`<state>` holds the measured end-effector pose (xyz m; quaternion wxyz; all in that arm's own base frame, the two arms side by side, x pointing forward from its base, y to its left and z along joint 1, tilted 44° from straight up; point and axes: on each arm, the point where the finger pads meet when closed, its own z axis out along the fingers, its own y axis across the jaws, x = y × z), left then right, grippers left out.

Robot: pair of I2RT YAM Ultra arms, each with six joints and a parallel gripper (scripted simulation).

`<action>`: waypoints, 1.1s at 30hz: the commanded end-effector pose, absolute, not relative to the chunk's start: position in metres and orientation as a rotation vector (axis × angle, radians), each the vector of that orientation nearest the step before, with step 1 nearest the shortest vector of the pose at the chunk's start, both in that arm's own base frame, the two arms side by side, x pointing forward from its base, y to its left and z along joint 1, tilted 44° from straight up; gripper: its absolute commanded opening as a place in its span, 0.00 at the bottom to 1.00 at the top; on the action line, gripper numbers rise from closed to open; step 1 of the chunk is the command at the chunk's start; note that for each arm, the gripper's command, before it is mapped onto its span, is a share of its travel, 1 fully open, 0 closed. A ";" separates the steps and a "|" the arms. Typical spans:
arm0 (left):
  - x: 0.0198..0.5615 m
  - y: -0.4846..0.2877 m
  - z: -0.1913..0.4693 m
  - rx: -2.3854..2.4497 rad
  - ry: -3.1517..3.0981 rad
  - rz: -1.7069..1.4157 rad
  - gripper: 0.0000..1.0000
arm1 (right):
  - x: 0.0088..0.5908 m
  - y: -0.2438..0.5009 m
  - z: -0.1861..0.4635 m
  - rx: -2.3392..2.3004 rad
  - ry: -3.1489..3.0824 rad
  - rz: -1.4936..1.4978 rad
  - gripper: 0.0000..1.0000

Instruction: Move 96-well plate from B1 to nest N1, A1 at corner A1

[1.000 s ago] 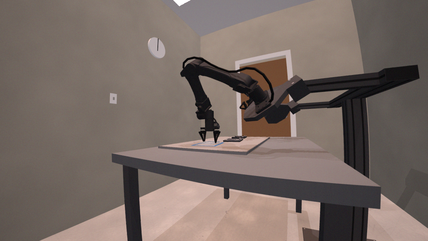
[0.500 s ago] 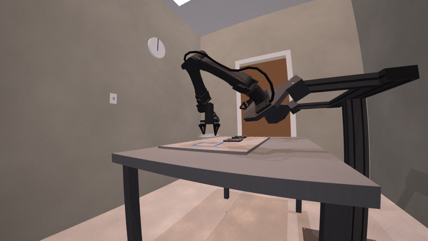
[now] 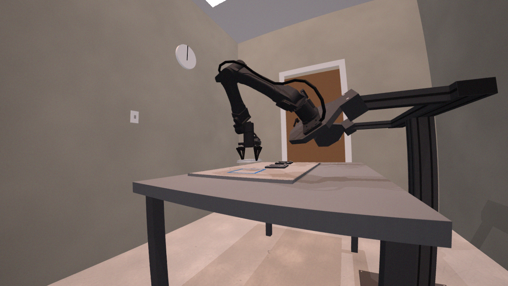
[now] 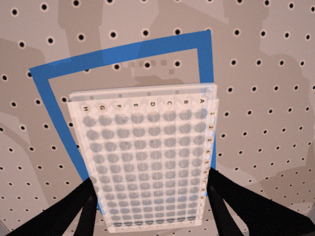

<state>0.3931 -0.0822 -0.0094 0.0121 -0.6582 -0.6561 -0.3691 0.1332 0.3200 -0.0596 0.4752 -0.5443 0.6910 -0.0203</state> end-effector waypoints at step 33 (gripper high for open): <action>0.359 -0.202 -0.100 -2.020 -2.080 -1.161 0.79 | 0.074 0.208 0.063 -1.188 1.694 -0.310 1.00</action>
